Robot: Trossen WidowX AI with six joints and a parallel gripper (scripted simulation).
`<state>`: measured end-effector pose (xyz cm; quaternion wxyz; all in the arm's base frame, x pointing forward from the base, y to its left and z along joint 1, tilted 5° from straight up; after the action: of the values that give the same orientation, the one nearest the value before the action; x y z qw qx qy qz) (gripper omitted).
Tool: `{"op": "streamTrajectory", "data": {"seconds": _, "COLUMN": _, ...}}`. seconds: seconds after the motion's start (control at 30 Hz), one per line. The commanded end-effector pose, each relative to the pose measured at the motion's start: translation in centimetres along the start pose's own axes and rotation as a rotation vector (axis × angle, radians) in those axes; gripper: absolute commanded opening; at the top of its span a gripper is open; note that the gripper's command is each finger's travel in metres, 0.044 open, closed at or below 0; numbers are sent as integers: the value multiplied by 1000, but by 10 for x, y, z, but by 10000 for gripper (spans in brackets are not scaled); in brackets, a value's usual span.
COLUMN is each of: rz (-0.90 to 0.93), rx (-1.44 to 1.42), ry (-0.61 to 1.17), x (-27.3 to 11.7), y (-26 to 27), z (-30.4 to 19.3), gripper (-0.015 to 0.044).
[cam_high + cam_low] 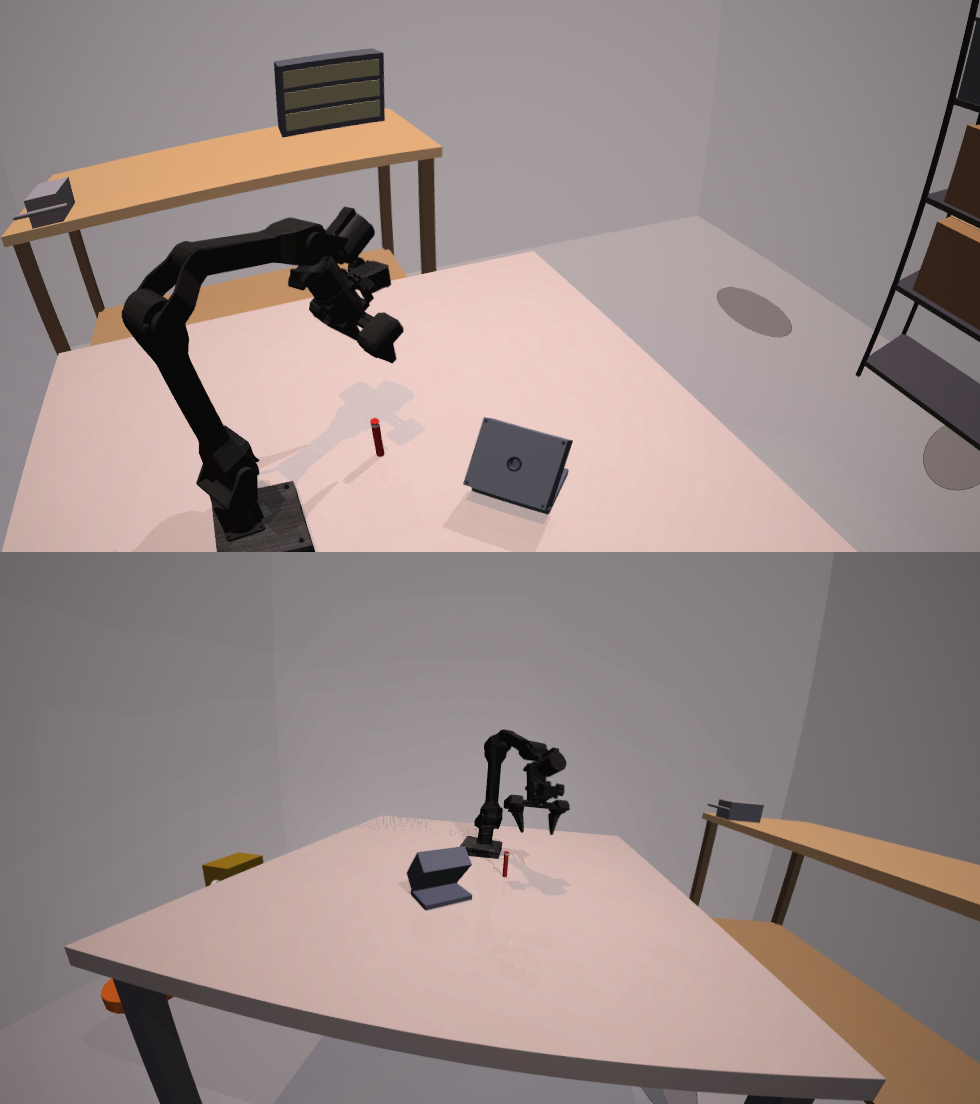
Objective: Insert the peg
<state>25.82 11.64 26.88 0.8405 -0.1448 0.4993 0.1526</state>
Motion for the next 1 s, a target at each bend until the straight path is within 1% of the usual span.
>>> {"op": "streamTrajectory", "data": {"seconds": 0.0, "rz": 10, "rx": 91, "ry": 75, "x": 9, "y": -11, "z": -7, "gripper": 440}}
{"op": "streamTrajectory", "data": {"seconds": 0.63, "rz": 34, "rx": 561, "ry": 424, "x": 38, "y": -62, "z": -43, "gripper": 440}}
{"op": "streamTrajectory", "data": {"seconds": 0.97, "rz": 34, "rx": 579, "ry": 436, "x": 40, "y": -63, "z": -44, "gripper": 440}}
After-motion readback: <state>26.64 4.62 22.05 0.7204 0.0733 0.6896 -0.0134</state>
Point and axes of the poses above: the point midway between the two fingers, 35 mm back from their tips, its own x axis out along the fingers, its own y axis across the jaws, z = x × y, the point moved 10 cm from there along -x, back along the fingers, and after that the axes turned 12 degrees about -x, right-handed, at the moved point
